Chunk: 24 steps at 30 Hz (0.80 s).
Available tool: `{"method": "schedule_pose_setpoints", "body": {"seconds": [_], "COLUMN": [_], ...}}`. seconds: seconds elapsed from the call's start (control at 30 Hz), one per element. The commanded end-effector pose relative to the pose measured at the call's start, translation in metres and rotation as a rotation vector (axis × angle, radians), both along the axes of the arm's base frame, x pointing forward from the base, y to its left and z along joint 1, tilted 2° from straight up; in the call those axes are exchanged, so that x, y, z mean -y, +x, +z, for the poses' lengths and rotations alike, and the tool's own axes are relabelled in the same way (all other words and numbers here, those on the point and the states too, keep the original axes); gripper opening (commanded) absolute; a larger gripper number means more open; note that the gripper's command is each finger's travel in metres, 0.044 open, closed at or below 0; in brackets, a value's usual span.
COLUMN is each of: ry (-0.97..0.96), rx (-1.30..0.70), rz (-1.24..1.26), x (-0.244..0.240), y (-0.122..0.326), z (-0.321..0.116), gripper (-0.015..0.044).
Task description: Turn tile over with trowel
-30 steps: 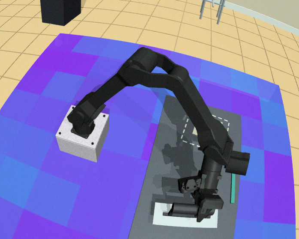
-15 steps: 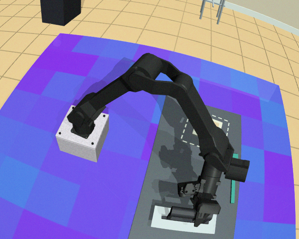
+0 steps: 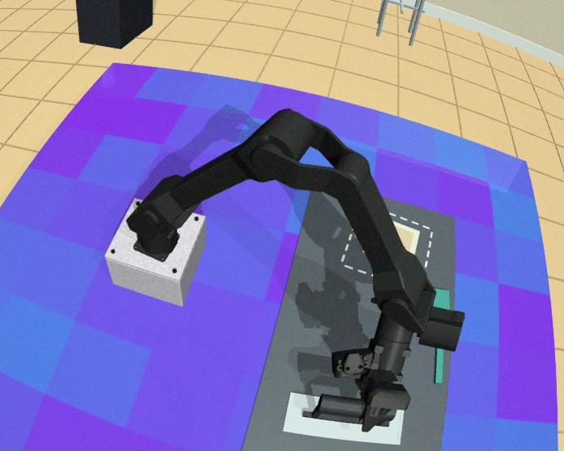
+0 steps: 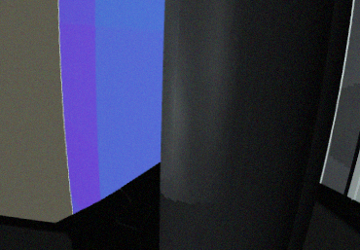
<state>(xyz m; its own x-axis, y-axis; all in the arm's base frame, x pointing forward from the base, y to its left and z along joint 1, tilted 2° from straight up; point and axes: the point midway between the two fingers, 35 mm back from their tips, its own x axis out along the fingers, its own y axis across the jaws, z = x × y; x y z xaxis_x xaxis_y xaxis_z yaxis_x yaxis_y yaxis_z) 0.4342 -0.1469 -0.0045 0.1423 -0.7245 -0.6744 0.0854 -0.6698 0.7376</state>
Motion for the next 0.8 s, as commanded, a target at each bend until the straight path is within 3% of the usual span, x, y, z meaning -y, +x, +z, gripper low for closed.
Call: {"method": "schedule_pose_setpoints", "body": {"seconds": [0.0, 0.33, 0.77], "ry": [-0.007, -0.007, -0.004], "rx": [0.007, 0.007, 0.005], "rz": [-0.005, -0.005, -0.004], "x": [0.001, 0.001, -0.013], "y": [0.0, 0.0, -0.001], "z": [0.0, 0.0, 0.012], "gripper": [0.0026, 0.0289, 0.03]}}
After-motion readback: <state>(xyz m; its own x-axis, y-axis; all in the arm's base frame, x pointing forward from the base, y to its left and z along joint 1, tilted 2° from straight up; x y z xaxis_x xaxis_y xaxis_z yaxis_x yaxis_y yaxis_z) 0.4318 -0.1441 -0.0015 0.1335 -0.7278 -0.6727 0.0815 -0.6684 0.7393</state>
